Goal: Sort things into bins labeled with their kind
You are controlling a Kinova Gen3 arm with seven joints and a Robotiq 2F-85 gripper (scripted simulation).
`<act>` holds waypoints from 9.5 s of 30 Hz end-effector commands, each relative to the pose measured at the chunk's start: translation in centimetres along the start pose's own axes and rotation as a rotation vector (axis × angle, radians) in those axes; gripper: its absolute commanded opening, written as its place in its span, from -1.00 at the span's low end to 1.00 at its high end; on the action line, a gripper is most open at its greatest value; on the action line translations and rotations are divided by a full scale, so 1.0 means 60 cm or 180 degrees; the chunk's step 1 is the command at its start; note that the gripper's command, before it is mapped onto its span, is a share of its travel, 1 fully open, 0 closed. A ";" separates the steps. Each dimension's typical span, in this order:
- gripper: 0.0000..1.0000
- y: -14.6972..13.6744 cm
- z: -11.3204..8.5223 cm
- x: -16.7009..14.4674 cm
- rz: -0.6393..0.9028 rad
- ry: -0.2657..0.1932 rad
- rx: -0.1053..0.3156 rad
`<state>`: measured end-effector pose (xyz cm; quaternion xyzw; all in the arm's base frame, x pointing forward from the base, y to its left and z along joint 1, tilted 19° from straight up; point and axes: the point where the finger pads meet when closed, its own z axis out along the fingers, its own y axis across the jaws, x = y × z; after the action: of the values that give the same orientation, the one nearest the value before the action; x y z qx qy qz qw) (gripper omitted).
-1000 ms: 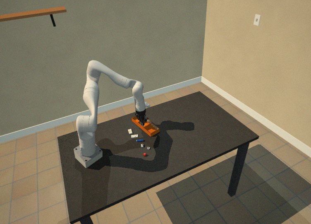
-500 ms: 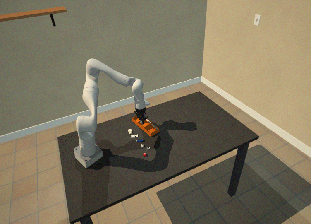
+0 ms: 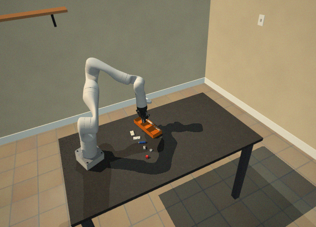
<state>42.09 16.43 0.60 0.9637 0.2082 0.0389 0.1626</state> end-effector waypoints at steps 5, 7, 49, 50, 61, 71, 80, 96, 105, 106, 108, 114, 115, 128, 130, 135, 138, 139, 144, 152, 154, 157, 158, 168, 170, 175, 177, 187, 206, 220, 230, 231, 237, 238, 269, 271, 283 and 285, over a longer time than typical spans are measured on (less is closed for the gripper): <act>-0.82 -0.049 0.000 0.002 -0.0032 -0.0030 0.0011; -0.82 -0.065 0.000 0.003 -0.0033 -0.0032 0.0008; -0.82 -0.132 0.088 0.019 -0.0023 0.0010 -0.0003; -0.82 -0.132 0.088 0.019 -0.0025 0.0012 -0.0002; -0.82 -0.135 0.085 0.017 -0.0027 0.0000 0.0009; -0.82 -0.135 0.085 0.017 -0.0027 0.0000 0.0009; -0.82 -0.135 0.085 0.017 -0.0027 0.0000 0.0009; -0.82 -0.133 0.082 0.019 -0.0023 0.0008 0.0002; -0.82 -0.134 0.064 0.014 -0.0015 -0.0015 0.0007; -0.82 -0.135 0.061 0.014 -0.0009 -0.0014 0.0007; -0.82 -0.135 0.057 0.014 -0.0016 -0.0014 0.0007; -0.82 -0.135 0.044 0.014 -0.0014 -0.0014 0.0007; -0.82 -0.135 0.041 0.014 -0.0014 -0.0014 0.0007; -0.82 -0.136 -0.007 0.017 -0.0029 -0.0007 0.0008; -0.82 -0.138 -0.006 0.016 -0.0037 -0.0008 0.0018; -0.82 -0.136 -0.034 0.017 -0.0021 -0.0007 0.0008; -0.82 -0.136 -0.048 0.017 -0.0021 -0.0007 0.0007; -0.82 -0.136 -0.062 0.017 -0.0020 -0.0007 0.0007; -0.82 -0.135 -0.132 0.016 -0.0019 -0.0007 0.0005; -0.82 -0.134 -0.226 0.016 -0.0016 -0.0008 0.0003; -0.82 -0.134 -0.226 0.016 -0.0016 -0.0008 0.0003; -0.82 -0.137 -0.225 0.016 -0.0035 -0.0007 0.0016; -0.82 -0.136 -0.225 0.016 -0.0032 -0.0009 0.0015; -0.43 -0.071 -0.179 -0.021 0.0960 0.0023 0.0004; -0.43 -0.061 -0.172 -0.029 0.1105 0.0023 0.0005; -0.43 -0.021 -0.145 -0.057 0.1766 0.0024 0.0002; -0.43 -0.002 -0.131 -0.071 0.2046 0.0024 0.0005; -0.43 0.083 -0.069 -0.137 0.2309 0.0009 0.0016; -0.43 0.174 -0.014 -0.201 0.2340 0.0003 0.0001; -0.43 0.159 -0.013 -0.195 0.2308 -0.0015 0.0012; -0.43 0.161 -0.014 -0.195 0.2312 -0.0004 0.0006; -0.43 0.160 -0.014 -0.195 0.2312 -0.0004 0.0006; -0.43 0.156 -0.013 -0.195 0.2314 -0.0018 0.0012; -0.43 0.156 -0.013 -0.195 0.2314 -0.0018 0.0012; -0.43 0.170 0.092 -0.201 0.2305 0.0003 -0.0011; -0.43 0.171 0.092 -0.202 0.2308 0.0001 -0.0011; -0.43 0.162 0.090 -0.196 0.2314 -0.0005 0.0005; -0.43 0.161 0.090 -0.196 0.2309 -0.0009 0.0005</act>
<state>35.86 1.40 -1.29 0.9746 -0.1500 0.0938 0.1374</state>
